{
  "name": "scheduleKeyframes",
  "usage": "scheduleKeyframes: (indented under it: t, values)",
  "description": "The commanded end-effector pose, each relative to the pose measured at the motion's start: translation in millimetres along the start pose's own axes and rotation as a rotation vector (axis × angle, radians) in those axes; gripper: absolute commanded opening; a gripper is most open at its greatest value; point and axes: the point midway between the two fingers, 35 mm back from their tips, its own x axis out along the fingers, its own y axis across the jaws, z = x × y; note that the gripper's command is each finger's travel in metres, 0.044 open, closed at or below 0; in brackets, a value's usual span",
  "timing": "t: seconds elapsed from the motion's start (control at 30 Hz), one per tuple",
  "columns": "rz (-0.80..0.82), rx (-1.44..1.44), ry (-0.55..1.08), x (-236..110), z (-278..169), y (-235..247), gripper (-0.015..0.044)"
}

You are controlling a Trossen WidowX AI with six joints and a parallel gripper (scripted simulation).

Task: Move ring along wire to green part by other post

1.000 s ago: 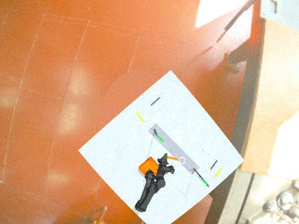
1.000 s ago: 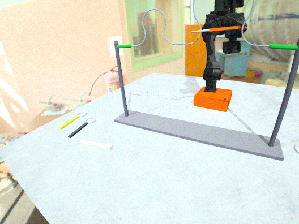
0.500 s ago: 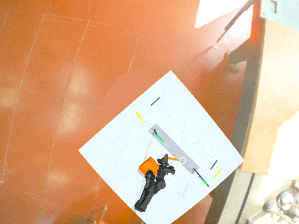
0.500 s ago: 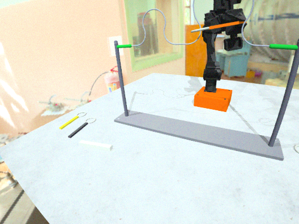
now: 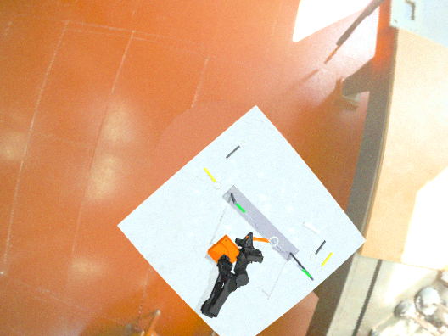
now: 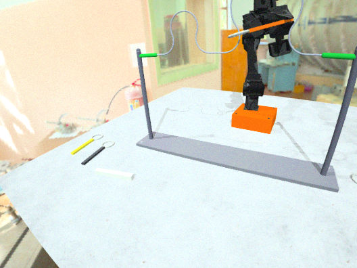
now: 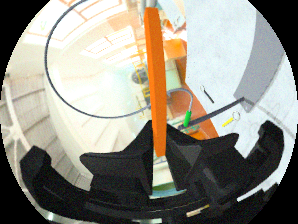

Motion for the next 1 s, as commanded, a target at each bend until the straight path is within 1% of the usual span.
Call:
scheduleKeyframes:
  t: [0.0,0.97]
  values:
    - [0.025,0.019,0.011,-1.5,-2.1,9.6,-0.015]
    - [0.089,0.136,0.026,-6.7,1.3,34.7,-0.015]
